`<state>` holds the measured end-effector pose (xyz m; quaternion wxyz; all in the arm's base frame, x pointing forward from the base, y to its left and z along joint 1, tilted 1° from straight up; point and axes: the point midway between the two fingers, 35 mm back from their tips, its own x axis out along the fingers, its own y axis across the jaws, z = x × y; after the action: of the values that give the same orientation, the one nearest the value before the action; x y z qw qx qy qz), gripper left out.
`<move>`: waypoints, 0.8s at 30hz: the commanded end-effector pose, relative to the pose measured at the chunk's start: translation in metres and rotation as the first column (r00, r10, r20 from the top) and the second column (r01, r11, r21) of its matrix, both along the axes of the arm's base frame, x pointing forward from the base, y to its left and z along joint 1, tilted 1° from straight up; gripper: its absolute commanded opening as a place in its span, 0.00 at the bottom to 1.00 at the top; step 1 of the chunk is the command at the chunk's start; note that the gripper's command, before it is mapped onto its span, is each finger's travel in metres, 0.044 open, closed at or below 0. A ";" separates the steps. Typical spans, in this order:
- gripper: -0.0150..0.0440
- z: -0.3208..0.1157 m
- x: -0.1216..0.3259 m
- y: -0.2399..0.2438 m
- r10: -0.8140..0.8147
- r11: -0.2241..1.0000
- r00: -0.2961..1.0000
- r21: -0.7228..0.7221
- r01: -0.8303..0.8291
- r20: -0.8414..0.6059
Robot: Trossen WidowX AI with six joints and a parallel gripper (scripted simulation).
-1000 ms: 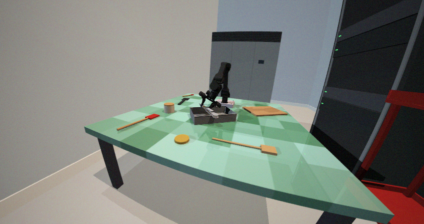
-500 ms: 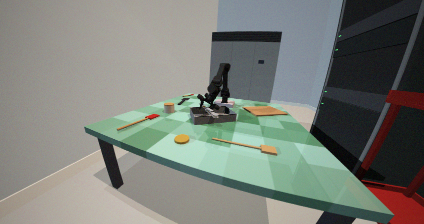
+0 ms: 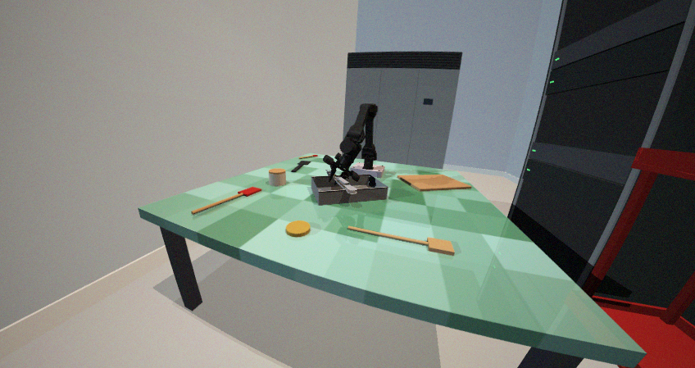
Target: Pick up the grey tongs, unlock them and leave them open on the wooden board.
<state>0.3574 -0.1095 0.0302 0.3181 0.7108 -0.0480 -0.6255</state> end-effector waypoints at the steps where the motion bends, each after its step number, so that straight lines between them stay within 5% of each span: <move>1: 0.44 0.000 0.000 0.000 -0.001 1.000 1.000 0.000 0.001 0.001; 10: 0.34 0.000 0.000 0.000 -0.001 1.000 1.000 0.000 0.001 0.001; 18: 0.00 0.017 0.002 0.000 0.001 1.000 1.000 0.001 -0.001 0.000; 24: 0.00 0.078 -0.001 0.000 0.006 1.000 1.000 0.005 -0.006 -0.005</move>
<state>0.3550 -0.1098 0.0795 0.3167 0.7021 -0.0413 -0.6365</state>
